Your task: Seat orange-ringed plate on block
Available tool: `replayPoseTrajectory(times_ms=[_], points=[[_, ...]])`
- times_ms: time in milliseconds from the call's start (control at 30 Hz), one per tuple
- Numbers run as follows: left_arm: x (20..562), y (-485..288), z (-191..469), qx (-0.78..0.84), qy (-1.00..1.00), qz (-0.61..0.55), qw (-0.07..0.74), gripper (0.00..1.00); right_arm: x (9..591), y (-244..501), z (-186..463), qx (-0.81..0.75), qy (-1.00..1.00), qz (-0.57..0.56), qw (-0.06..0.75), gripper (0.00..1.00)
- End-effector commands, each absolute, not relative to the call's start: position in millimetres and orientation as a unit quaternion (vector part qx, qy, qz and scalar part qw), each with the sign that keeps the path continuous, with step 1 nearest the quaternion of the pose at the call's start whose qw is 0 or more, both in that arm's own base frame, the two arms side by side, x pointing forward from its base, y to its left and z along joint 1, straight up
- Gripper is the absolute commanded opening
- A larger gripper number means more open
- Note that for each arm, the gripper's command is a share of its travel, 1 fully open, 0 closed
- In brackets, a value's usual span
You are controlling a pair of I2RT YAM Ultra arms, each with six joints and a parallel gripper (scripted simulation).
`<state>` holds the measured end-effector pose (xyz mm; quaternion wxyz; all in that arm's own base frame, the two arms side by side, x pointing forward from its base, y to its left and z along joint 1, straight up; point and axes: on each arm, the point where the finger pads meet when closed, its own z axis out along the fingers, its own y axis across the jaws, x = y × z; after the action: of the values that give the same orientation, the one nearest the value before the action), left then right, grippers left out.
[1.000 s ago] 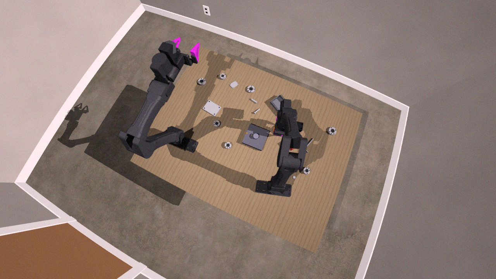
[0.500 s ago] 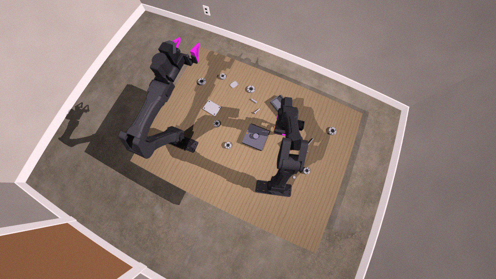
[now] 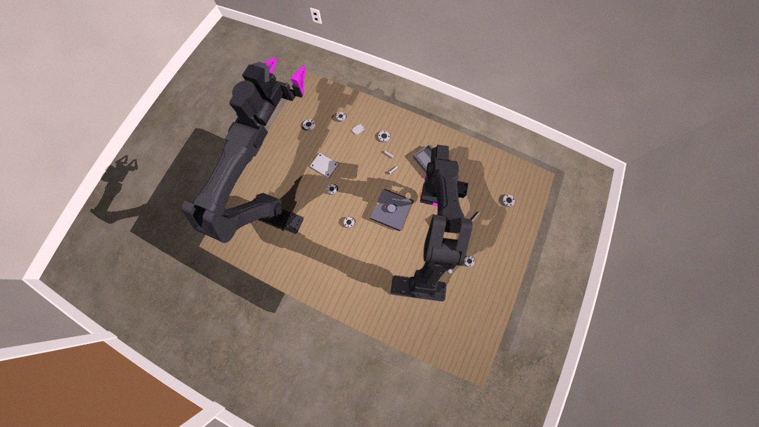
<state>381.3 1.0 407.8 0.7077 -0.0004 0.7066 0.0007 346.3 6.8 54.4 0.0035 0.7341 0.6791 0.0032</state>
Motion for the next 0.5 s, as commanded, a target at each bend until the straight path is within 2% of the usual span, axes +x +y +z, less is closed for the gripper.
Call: replayPoseTrajectory(times_ms=[0, 467], points=[[378, 5, 425, -0.002, 0.695, 0.006, 0.719, 1.0, 350, 6, 82, 0.732, 0.681, 0.017, 0.018, 0.0], [378, 5, 425, -0.002, 0.695, 0.006, 0.719, 1.0, 352, 5, 98, 0.732, 0.681, 0.024, 0.024, 0.0]])
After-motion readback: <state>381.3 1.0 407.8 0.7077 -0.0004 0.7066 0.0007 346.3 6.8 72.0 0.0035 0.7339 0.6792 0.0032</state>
